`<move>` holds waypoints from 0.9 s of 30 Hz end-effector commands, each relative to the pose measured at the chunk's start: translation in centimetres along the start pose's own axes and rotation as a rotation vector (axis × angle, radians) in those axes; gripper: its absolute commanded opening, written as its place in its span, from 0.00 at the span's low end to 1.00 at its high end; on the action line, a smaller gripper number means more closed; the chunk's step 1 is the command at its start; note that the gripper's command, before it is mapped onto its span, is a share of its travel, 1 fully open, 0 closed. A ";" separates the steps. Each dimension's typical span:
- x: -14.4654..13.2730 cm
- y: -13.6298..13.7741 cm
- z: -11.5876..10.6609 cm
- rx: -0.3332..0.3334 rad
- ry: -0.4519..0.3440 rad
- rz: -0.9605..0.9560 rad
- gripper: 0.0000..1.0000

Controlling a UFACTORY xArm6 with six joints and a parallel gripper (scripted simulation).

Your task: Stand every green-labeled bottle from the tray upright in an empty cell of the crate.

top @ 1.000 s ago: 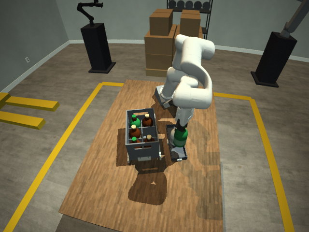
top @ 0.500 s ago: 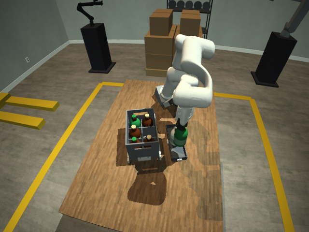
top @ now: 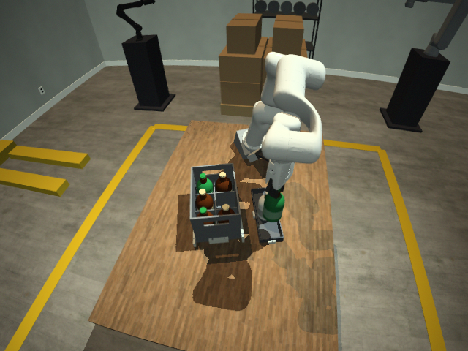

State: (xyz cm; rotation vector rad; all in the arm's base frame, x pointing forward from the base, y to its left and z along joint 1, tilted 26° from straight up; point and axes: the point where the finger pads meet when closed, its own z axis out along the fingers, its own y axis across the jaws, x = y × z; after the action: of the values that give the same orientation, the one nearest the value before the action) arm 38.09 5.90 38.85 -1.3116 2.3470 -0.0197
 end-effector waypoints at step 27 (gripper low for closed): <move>0.0 0.0 -1.6 0.003 -0.002 -0.001 0.00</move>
State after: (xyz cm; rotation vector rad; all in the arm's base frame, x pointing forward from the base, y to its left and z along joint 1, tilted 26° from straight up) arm 37.66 5.68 39.81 -1.3117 2.3472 -0.0195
